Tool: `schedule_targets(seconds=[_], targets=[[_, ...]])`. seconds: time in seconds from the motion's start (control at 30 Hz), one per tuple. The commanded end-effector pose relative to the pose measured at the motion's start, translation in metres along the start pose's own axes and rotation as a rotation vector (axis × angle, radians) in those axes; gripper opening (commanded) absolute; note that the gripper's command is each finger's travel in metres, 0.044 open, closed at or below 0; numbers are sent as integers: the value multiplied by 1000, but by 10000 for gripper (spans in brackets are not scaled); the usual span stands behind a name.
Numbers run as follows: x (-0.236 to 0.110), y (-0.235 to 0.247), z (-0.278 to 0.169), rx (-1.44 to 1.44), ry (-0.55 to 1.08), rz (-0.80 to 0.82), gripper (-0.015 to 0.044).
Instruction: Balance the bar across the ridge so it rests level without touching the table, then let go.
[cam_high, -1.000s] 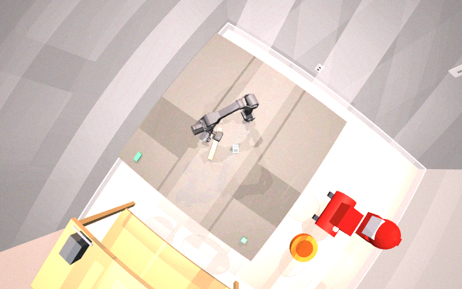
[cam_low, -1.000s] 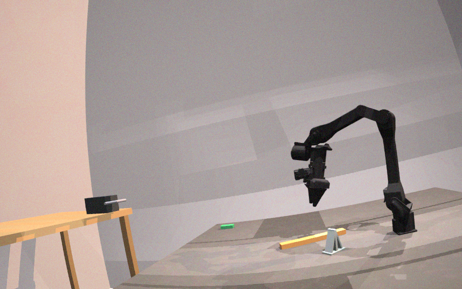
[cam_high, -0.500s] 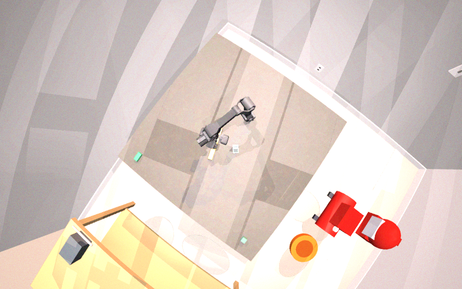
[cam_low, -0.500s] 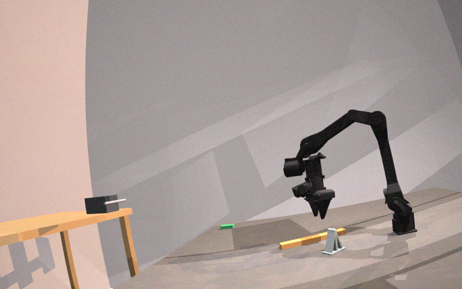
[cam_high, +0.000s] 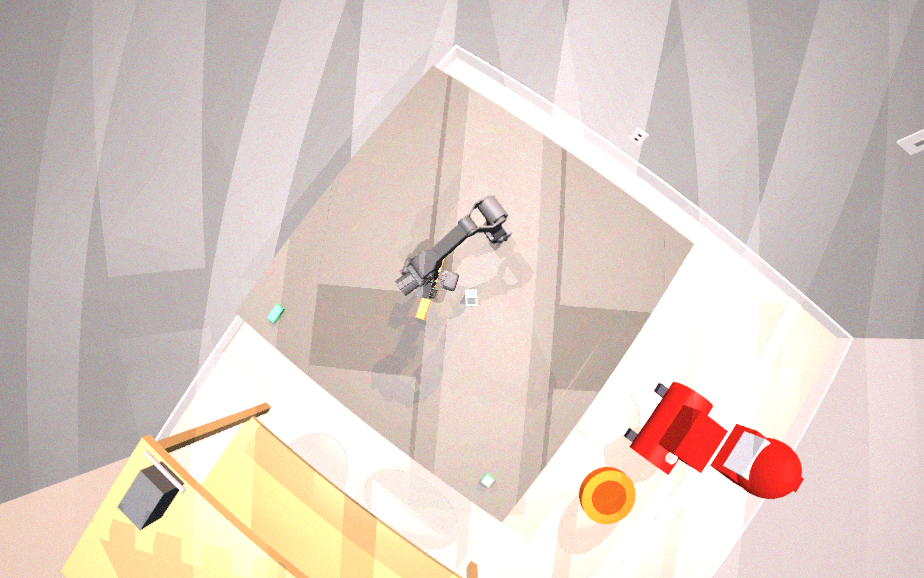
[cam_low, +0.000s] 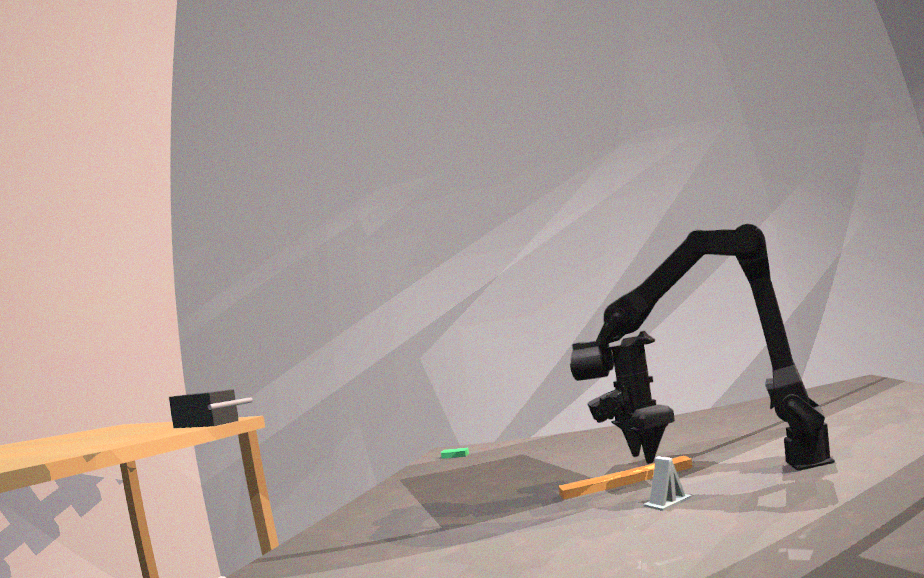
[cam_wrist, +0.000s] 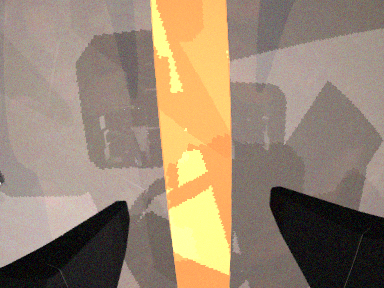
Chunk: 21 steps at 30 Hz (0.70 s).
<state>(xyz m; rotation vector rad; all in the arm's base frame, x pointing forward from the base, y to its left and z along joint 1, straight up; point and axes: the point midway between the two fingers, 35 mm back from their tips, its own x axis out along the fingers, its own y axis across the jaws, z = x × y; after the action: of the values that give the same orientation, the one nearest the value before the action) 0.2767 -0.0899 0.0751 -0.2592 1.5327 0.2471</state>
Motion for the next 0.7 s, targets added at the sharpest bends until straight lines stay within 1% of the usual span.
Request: schedule_targets(seconds=[0.0,0.5,0.67], targets=[[4,-1,0,3,1,-4,315],[27,-1,0,3,1,-4,315],[28,-1,0,3,1,-4,315]])
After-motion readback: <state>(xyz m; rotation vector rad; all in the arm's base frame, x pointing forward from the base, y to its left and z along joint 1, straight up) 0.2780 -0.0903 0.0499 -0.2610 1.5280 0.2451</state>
